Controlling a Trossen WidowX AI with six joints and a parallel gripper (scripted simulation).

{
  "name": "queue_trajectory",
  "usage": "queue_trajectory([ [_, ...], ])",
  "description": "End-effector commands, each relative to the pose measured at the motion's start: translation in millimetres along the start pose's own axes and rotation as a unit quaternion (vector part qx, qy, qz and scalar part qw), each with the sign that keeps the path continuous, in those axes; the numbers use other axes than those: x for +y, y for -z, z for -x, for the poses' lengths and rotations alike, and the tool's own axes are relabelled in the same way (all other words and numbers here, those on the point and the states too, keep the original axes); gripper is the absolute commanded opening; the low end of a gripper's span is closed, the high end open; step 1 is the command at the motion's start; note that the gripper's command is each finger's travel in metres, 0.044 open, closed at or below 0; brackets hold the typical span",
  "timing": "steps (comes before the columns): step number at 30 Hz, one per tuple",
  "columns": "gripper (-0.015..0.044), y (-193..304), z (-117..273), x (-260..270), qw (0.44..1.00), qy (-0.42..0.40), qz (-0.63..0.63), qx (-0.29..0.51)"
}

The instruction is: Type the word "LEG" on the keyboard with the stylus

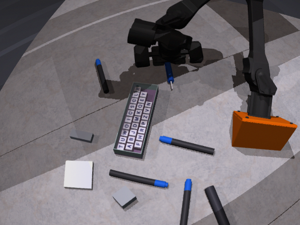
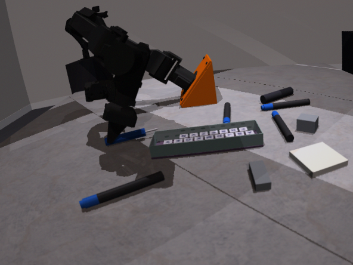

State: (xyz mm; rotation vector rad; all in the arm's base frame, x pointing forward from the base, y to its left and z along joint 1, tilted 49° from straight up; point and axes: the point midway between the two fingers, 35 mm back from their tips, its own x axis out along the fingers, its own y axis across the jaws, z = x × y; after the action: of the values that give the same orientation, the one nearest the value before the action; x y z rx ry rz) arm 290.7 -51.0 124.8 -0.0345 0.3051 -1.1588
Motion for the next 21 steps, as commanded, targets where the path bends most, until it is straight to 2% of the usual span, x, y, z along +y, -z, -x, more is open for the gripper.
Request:
queue_trajectory([
  [1, 0.0000, -0.8, -4.9, -3.4, 1.000, 0.002, -0.001, -0.005],
  [15, 0.0000, -0.5, -7.0, -4.0, 1.000, 0.003, -0.001, -0.006],
  [21, 0.0150, 0.9, -7.0, -2.9, 1.000, 0.002, -0.001, -0.004],
])
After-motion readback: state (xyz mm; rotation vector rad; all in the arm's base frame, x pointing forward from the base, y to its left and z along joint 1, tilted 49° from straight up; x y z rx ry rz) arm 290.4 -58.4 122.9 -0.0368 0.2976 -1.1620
